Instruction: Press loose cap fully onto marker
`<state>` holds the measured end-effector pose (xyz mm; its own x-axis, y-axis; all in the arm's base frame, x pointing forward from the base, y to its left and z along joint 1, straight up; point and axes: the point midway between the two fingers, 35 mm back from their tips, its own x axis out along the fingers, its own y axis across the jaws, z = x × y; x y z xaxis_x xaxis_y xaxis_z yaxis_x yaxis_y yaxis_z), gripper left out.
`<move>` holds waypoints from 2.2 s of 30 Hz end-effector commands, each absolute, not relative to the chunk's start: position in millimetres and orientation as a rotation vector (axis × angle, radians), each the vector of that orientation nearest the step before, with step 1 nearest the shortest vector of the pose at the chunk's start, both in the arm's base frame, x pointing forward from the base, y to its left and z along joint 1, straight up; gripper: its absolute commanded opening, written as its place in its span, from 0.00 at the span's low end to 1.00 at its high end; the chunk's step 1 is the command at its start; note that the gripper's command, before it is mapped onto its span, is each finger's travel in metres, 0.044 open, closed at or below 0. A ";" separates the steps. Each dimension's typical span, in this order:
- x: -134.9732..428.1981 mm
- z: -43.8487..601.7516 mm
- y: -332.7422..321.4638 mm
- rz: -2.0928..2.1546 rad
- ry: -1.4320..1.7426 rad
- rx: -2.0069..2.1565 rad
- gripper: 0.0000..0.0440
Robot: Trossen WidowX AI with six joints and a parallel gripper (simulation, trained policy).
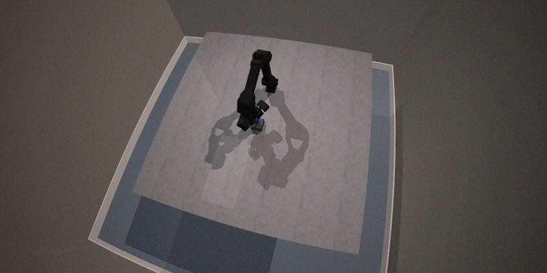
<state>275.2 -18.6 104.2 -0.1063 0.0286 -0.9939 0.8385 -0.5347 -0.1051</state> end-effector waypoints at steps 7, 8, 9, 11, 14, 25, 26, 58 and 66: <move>263.8 89.8 -23.4 -1.762 0.981 1.495 0.22; 263.8 89.7 -23.5 -1.762 0.981 1.494 0.23; 263.8 89.6 -23.7 -1.761 0.981 1.493 0.23; 263.8 89.5 -23.9 -1.760 0.981 1.492 0.23; 263.8 89.4 -24.0 -1.759 0.981 1.491 0.24; 264.1 88.2 -25.9 -1.743 0.981 1.482 0.27; 264.1 88.0 -26.2 -1.741 0.981 1.481 0.27; 251.4 91.7 -26.8 -1.694 0.976 1.481 1.00; 260.0 115.5 -28.8 -1.633 0.906 1.539 1.00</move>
